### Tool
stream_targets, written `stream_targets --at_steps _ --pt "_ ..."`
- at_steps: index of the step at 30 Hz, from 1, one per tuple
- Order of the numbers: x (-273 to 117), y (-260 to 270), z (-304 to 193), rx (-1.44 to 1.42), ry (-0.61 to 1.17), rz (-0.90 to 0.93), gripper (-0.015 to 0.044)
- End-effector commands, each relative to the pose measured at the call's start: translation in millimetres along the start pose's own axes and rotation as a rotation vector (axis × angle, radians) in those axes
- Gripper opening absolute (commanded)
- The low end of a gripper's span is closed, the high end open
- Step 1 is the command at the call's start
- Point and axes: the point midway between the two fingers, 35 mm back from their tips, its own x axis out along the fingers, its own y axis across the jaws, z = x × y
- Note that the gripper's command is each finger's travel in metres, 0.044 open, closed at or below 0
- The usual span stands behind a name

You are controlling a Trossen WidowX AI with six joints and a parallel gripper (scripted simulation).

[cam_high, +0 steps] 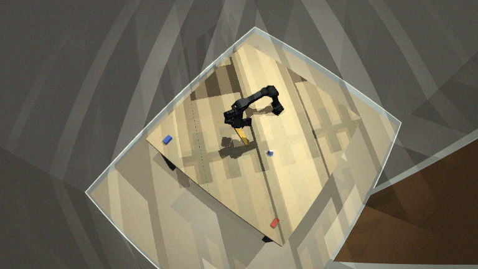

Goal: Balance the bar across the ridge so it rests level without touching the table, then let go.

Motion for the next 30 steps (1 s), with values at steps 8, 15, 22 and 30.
stream_targets --at_steps 8,15,22,30 --pt "27.1 37.8 23.4 -0.448 0.127 0.043 0.0315" --pt "35.3 52.8 32.0 -0.626 0.171 0.060 0.0315" --pt "38.7 52.7 31.6 -0.626 0.171 0.060 0.0315" --pt "78.5 53.0 24.2 -0.626 0.171 0.060 0.0315"
